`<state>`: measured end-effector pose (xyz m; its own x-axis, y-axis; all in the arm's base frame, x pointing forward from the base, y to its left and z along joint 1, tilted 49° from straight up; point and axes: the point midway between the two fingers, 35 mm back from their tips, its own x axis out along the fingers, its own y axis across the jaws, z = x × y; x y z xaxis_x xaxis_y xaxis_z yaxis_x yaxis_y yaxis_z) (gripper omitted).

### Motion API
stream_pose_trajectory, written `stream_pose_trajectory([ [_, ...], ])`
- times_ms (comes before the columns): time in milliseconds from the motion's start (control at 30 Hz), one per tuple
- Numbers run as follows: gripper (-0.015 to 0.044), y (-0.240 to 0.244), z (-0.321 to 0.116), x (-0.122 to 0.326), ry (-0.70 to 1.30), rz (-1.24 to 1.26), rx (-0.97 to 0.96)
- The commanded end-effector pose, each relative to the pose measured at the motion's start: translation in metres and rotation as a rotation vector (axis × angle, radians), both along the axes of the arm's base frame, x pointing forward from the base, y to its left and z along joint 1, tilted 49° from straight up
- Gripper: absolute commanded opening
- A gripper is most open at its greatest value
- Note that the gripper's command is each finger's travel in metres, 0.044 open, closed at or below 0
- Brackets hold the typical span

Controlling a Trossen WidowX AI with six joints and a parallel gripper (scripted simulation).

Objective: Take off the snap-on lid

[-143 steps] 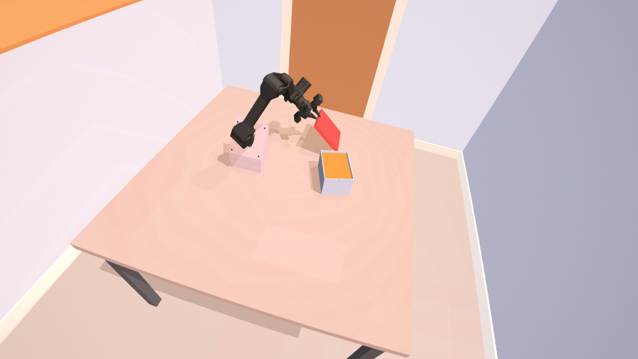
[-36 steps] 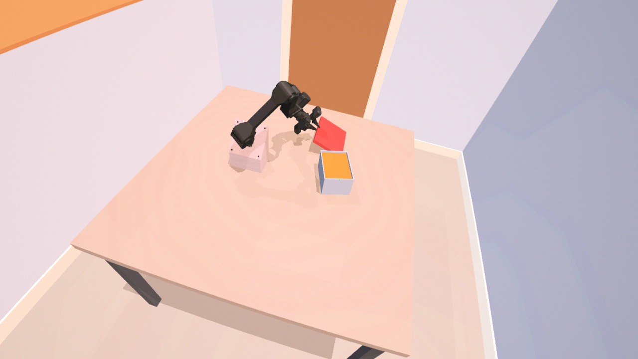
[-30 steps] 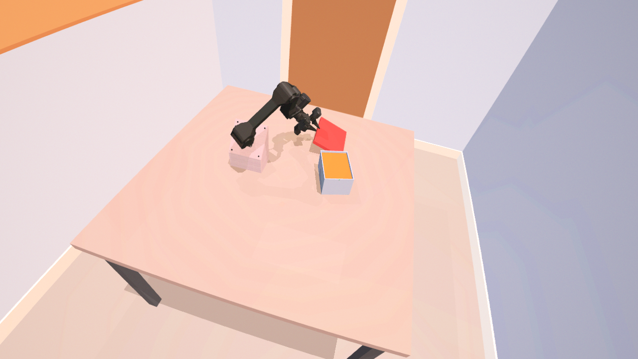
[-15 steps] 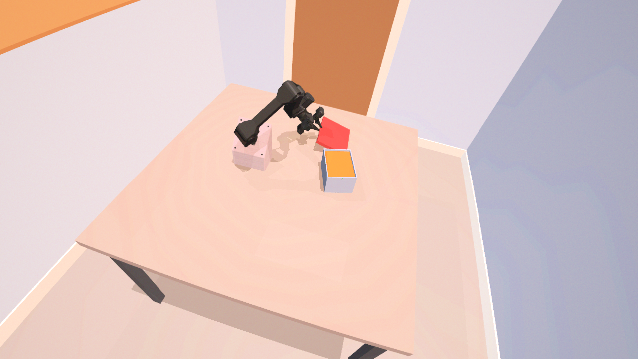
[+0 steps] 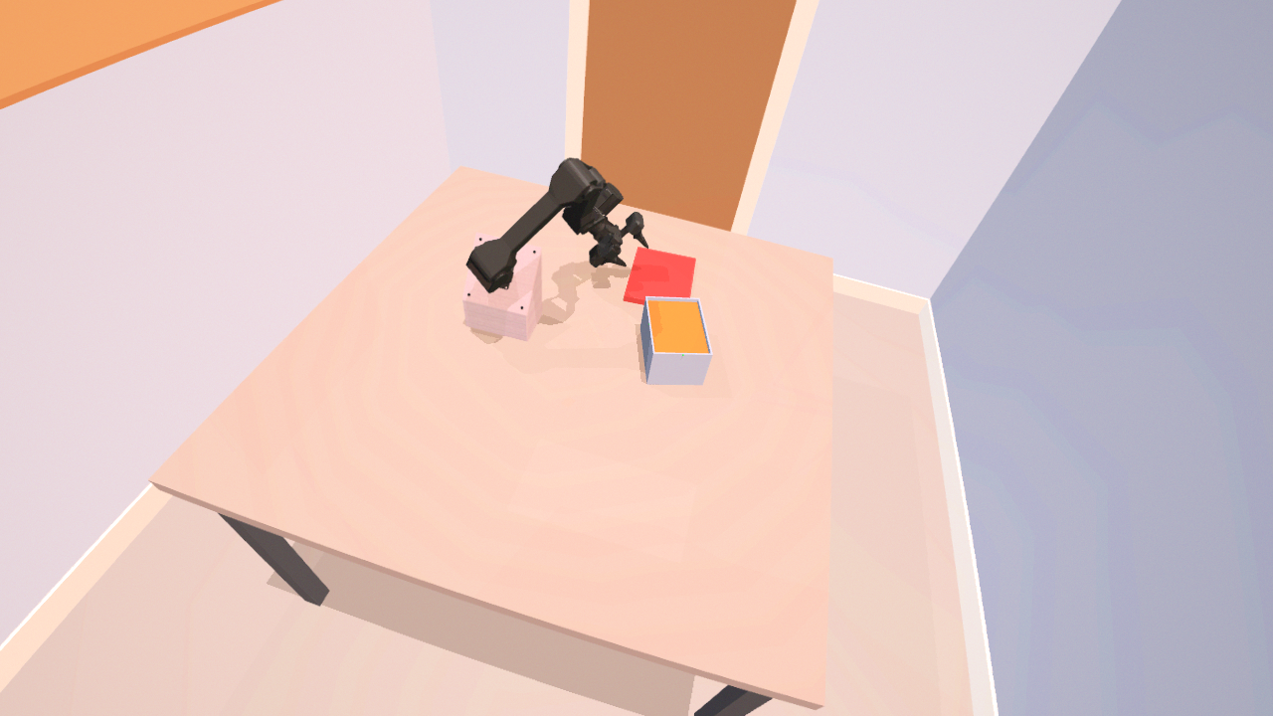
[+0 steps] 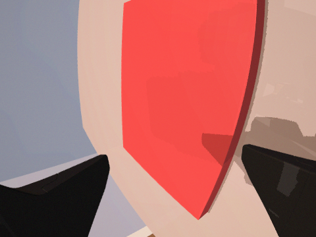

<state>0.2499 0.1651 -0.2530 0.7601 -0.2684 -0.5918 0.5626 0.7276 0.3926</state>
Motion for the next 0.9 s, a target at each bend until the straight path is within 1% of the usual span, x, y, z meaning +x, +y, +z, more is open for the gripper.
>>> stream_pose_trajectory([
  [0, 0.0440, -0.005, 0.002, -0.009, 0.003, -0.002, -0.010],
  [867, 0.0440, -0.018, 0.012, -0.059, 0.007, -0.002, -0.008],
])
